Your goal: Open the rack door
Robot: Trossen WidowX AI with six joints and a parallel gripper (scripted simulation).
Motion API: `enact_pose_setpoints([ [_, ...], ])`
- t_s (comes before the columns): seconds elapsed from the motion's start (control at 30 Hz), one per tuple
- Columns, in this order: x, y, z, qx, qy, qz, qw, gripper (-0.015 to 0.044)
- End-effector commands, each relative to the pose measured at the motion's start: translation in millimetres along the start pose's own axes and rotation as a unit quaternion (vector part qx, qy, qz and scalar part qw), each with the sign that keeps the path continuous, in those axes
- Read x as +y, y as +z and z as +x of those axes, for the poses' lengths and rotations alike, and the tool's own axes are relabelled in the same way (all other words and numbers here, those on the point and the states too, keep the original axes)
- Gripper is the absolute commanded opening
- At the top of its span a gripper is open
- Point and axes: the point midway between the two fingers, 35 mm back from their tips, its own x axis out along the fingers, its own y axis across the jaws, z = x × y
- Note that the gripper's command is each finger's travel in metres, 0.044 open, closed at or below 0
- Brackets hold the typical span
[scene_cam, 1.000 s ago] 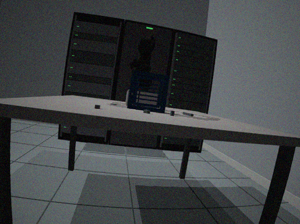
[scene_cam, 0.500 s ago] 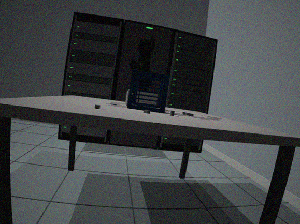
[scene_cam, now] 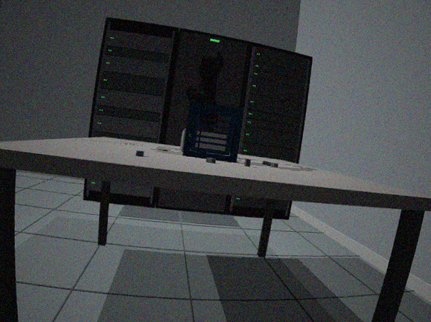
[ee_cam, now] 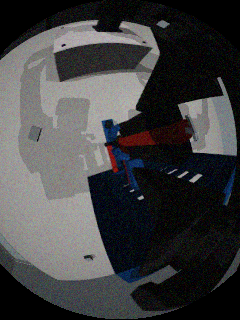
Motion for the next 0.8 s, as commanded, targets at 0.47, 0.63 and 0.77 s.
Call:
enact_pose_setpoints([
  [0.47, -0.6, -0.7, 0.9, 0.003, 0.000, -0.372, 0.928, 0.0281],
  [0.63, -0.6, -0.7, 0.9, 0.003, 0.000, -0.484, 0.875, 0.0281],
  [0.77, -0.6, -0.7, 0.9, 0.003, 0.000, -0.568, 0.823, 0.0281],
])
